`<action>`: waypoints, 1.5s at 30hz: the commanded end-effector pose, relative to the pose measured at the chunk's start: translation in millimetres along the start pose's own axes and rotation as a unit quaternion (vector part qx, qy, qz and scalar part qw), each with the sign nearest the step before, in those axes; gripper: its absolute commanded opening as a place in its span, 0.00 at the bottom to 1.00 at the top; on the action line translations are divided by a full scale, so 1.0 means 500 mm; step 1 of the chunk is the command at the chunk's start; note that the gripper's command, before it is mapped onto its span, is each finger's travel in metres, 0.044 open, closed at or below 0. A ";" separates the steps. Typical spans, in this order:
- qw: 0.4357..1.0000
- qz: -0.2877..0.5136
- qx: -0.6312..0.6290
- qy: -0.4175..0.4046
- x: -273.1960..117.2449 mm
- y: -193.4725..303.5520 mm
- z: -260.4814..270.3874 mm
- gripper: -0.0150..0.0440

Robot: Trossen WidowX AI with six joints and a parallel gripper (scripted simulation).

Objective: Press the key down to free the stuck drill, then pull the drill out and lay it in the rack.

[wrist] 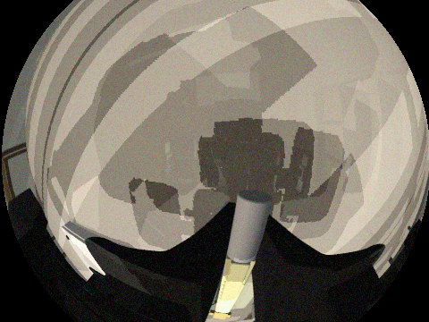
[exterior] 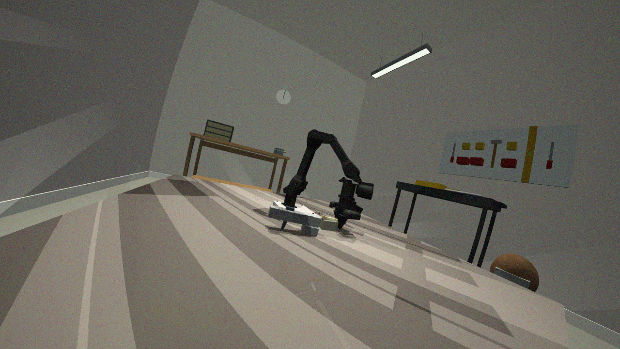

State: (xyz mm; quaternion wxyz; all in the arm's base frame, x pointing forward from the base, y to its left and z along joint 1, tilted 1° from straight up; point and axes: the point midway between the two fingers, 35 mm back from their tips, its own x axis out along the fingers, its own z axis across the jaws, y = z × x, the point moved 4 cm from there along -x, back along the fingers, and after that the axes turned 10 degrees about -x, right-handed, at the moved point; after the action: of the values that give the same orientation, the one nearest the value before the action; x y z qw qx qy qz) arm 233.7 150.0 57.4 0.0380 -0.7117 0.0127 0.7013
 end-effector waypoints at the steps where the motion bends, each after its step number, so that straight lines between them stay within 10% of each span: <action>1: 1.000 0.000 0.000 0.000 0.000 0.000 0.000 0.43; 14: 1.000 0.000 0.000 0.000 0.000 0.000 0.000 1.00; 37: 1.000 0.005 0.005 -0.003 -0.145 -0.006 -0.005 1.00; 45: 0.953 -0.085 0.258 0.131 -0.176 0.004 -0.189 1.00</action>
State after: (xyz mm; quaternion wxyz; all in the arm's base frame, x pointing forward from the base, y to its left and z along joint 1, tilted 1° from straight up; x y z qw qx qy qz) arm 285.1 148.3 137.9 0.1749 -0.7492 0.0870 0.6329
